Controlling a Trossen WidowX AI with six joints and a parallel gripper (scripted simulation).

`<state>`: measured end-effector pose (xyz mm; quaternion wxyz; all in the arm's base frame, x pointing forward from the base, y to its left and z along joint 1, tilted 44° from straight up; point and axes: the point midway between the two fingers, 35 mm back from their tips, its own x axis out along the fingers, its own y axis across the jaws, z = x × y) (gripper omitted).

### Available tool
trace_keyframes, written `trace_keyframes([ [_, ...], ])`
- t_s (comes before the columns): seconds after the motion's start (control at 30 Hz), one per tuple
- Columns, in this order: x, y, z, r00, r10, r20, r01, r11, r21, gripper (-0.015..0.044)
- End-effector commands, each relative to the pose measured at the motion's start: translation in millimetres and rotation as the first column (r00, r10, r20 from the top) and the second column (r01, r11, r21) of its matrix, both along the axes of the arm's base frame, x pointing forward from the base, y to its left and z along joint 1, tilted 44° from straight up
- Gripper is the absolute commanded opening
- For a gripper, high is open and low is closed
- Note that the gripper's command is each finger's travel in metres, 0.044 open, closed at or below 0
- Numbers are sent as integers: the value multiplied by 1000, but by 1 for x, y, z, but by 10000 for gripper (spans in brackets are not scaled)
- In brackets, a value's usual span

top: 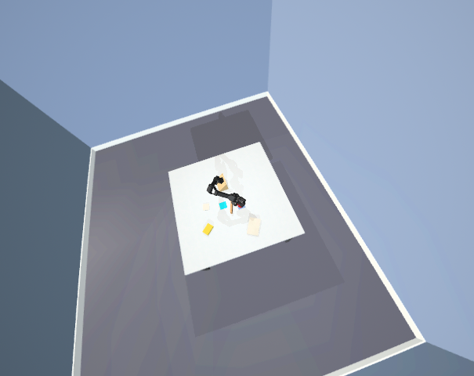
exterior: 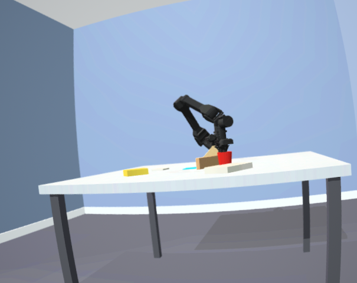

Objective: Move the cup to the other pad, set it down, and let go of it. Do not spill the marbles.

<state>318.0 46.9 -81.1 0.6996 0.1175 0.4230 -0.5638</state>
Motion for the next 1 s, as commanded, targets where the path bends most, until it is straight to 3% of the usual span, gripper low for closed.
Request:
trace_keyframes([
  [0.0,0,0,0,1000,-1,0,1,1000,0,0],
  [0.97,0,58,59,1000,5,-3,-5,1000,-1,0],
])
